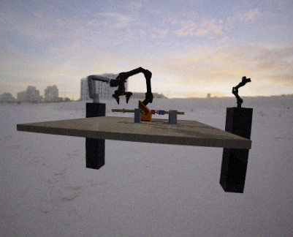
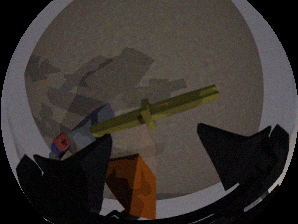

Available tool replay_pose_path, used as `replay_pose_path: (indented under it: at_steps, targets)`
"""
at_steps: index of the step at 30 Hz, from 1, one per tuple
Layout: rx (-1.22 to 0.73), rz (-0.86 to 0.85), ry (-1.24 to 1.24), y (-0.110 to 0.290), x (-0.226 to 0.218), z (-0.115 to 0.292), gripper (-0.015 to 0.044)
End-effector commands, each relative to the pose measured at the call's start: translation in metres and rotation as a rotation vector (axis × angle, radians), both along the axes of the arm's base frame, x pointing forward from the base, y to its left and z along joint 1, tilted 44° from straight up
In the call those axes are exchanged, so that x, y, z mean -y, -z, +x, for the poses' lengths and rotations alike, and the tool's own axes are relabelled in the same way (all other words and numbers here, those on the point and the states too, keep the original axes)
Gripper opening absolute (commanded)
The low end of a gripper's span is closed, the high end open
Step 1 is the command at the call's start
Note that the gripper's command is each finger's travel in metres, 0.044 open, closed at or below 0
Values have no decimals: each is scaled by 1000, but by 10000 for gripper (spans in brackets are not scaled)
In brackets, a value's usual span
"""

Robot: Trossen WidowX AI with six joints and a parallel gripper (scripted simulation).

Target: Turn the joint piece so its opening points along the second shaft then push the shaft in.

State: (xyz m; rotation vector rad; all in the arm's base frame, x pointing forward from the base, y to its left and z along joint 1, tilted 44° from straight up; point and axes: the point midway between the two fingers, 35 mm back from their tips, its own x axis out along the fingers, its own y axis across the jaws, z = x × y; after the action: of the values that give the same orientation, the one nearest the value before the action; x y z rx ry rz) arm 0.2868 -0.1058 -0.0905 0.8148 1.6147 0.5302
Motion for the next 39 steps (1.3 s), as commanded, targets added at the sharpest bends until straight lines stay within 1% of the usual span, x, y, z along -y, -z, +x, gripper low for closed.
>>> replay_pose_path:
  at_steps: [1,6,15,39]
  targets:
    - [108,-51,-86,14,20,1,440]
    - [205,-97,-181,28,38,0,440]
    - [194,-100,-167,30,38,0,440]
    - [-331,-111,466,60,13,-3,440]
